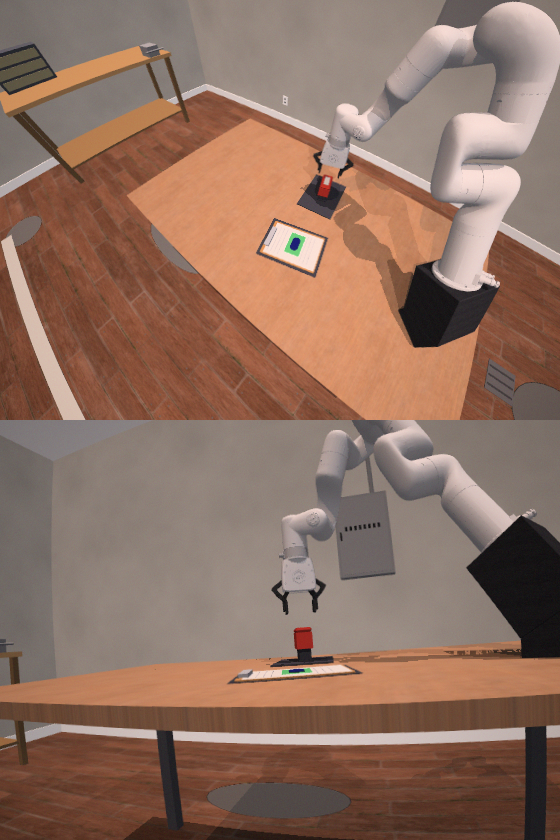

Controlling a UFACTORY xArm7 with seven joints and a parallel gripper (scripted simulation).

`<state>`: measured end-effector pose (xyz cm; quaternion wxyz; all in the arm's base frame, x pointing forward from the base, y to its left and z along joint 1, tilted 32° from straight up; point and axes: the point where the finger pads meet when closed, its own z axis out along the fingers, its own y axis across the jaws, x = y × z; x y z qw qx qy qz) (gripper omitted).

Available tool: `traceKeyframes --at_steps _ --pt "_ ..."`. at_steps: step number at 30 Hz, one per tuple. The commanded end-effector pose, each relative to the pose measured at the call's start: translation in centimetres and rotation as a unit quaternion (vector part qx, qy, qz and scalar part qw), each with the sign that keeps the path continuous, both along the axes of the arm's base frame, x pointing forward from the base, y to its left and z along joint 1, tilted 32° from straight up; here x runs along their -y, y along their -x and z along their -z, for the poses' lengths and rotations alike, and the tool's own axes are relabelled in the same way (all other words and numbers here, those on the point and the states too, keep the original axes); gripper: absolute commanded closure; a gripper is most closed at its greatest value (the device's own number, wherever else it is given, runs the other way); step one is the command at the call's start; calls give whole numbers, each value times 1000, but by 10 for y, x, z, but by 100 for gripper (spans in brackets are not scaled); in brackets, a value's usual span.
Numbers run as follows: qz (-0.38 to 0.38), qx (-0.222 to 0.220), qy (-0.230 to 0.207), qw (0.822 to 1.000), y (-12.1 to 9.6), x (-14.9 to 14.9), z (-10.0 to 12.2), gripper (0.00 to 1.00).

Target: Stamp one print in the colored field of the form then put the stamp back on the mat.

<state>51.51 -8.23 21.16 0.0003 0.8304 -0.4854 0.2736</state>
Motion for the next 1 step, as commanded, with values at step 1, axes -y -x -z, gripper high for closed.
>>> traceKeyframes --at_steps 1 --pt "-1 1 0 1000 -1 0 -1 10"
